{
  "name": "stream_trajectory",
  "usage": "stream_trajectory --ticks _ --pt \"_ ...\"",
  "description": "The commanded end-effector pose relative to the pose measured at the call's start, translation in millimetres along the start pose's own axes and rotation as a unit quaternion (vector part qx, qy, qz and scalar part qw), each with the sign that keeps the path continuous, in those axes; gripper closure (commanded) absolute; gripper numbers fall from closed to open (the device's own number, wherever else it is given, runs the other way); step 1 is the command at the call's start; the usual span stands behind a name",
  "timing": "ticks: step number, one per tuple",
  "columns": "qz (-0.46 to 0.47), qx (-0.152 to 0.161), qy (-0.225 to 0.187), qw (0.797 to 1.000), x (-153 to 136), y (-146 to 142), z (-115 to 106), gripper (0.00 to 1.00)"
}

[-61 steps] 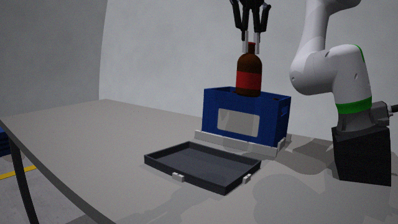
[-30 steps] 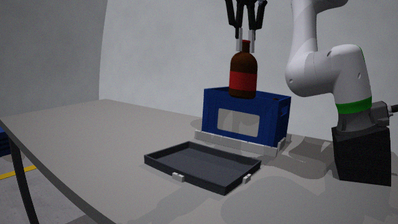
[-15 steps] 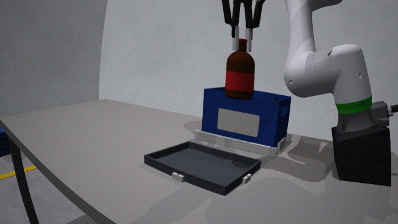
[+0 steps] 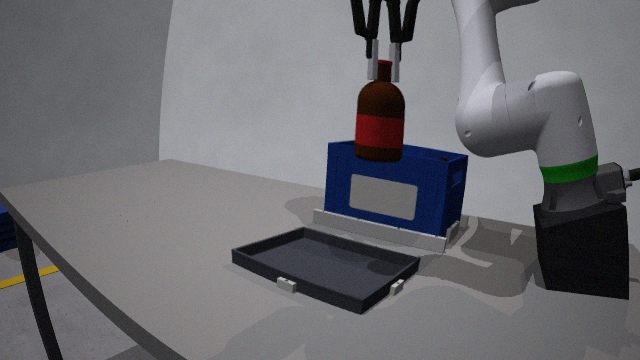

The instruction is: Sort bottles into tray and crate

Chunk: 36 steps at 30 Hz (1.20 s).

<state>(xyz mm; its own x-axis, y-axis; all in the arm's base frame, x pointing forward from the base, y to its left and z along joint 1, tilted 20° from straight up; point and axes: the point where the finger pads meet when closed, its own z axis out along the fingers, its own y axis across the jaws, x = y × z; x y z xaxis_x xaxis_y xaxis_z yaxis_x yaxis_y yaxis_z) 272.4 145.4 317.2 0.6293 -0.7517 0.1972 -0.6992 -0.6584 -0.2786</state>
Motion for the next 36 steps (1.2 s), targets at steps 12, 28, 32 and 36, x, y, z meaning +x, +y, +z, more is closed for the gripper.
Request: stream_trajectory --ticks 12,28,32,36 --pt "0.0 0.0 0.0 1.0 -20 -17 0 1.0" --pt "0.0 0.0 0.0 1.0 -30 -26 0 1.0" --pt "0.0 0.0 0.0 1.0 -32 -28 0 1.0" --pt "0.0 0.0 0.0 1.0 -31 -27 8 1.0"
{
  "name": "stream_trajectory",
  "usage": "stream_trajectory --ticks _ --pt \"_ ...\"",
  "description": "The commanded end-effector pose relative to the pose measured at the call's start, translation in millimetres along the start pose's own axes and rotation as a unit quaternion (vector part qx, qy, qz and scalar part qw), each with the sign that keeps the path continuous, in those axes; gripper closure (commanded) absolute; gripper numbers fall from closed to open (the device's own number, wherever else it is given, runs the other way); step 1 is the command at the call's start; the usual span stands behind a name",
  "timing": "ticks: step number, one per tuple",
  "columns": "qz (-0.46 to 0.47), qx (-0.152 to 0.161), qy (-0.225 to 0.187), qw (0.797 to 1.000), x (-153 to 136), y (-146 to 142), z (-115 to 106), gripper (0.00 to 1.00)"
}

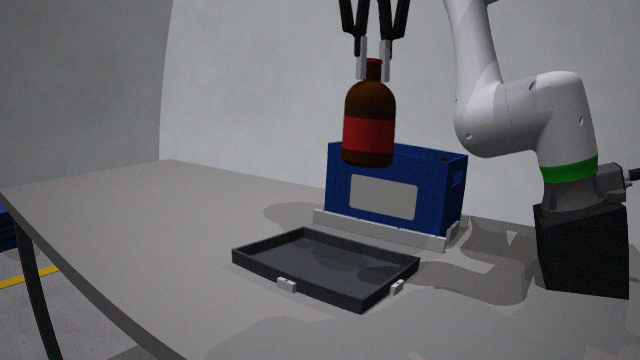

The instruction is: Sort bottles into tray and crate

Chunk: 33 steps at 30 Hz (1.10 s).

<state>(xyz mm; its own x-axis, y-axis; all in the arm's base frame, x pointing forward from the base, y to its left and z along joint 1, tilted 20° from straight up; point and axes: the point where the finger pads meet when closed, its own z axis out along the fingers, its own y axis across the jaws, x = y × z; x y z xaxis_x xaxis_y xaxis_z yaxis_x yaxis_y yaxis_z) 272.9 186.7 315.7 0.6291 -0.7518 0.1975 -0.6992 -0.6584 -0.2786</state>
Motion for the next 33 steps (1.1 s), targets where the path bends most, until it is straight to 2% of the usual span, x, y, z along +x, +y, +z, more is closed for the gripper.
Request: stream_trajectory --ticks 1,28,33 --pt "0.0 0.0 0.0 1.0 0 0 7 1.0" --pt "0.0 0.0 0.0 1.0 0 -1 54 1.0" --pt "0.0 0.0 0.0 1.0 -1 -1 58 1.0"
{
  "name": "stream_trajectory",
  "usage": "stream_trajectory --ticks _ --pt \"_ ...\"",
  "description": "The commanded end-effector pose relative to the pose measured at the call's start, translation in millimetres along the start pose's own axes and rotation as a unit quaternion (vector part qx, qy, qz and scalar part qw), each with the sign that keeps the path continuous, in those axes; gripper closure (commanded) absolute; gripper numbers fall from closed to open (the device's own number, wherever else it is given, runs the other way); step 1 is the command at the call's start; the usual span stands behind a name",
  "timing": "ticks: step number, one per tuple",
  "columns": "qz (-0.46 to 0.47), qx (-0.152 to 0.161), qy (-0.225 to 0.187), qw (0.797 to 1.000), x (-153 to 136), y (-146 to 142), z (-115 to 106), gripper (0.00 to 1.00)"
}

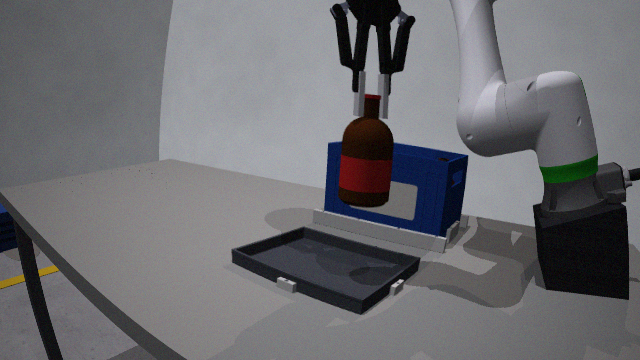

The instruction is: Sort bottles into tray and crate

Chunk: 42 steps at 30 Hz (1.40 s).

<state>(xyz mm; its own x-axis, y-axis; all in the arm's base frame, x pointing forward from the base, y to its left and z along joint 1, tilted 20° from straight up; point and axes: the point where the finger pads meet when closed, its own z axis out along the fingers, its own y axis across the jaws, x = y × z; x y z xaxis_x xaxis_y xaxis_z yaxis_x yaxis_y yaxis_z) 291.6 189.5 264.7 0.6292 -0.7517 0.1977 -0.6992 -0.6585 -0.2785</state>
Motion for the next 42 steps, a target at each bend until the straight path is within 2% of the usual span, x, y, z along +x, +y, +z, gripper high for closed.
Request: stream_trajectory --ticks 1,42 --pt "0.0 0.0 0.0 1.0 0 0 5 1.0" --pt "0.0 0.0 0.0 1.0 0 0 75 1.0"
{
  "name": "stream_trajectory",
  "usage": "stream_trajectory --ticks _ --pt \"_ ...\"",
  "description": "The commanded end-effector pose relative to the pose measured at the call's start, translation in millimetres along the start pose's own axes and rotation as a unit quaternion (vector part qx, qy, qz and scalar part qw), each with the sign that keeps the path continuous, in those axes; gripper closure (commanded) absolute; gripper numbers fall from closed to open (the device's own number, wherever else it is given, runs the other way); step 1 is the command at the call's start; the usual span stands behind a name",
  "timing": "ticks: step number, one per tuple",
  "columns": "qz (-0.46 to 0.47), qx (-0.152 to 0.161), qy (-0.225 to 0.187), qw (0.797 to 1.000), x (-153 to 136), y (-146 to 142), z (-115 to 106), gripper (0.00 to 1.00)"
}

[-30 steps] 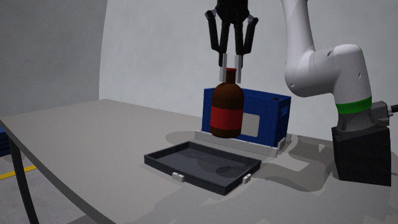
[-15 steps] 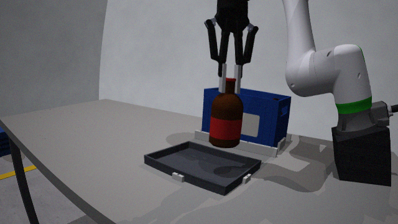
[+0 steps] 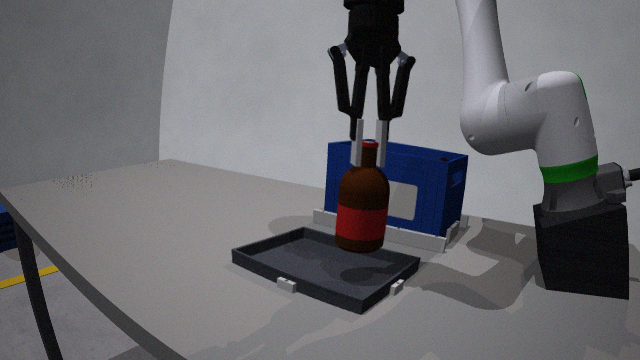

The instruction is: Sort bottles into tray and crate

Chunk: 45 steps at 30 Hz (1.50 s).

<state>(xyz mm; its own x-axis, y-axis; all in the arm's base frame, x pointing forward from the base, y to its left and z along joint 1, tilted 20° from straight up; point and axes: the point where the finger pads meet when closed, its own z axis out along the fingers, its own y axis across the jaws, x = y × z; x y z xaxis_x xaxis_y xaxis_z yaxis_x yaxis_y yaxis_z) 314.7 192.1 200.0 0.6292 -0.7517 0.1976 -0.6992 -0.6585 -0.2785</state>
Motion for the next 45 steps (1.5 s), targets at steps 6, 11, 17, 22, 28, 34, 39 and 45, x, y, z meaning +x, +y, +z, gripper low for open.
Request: stream_trajectory --ticks 6,11,17,22,28,34,39,45 --pt "0.0 0.0 0.0 1.0 0 0 14 1.0" --pt "0.0 0.0 0.0 1.0 0 0 19 1.0" --pt "0.0 0.0 0.0 1.0 0 0 28 1.0" --pt "0.0 0.0 0.0 1.0 0 0 34 1.0" --pt "0.0 0.0 0.0 1.0 0 0 34 1.0" --pt "0.0 0.0 0.0 1.0 0 0 36 1.0" --pt "0.0 0.0 0.0 1.0 0 0 38 1.0" --pt "0.0 0.0 0.0 1.0 0 0 39 1.0"
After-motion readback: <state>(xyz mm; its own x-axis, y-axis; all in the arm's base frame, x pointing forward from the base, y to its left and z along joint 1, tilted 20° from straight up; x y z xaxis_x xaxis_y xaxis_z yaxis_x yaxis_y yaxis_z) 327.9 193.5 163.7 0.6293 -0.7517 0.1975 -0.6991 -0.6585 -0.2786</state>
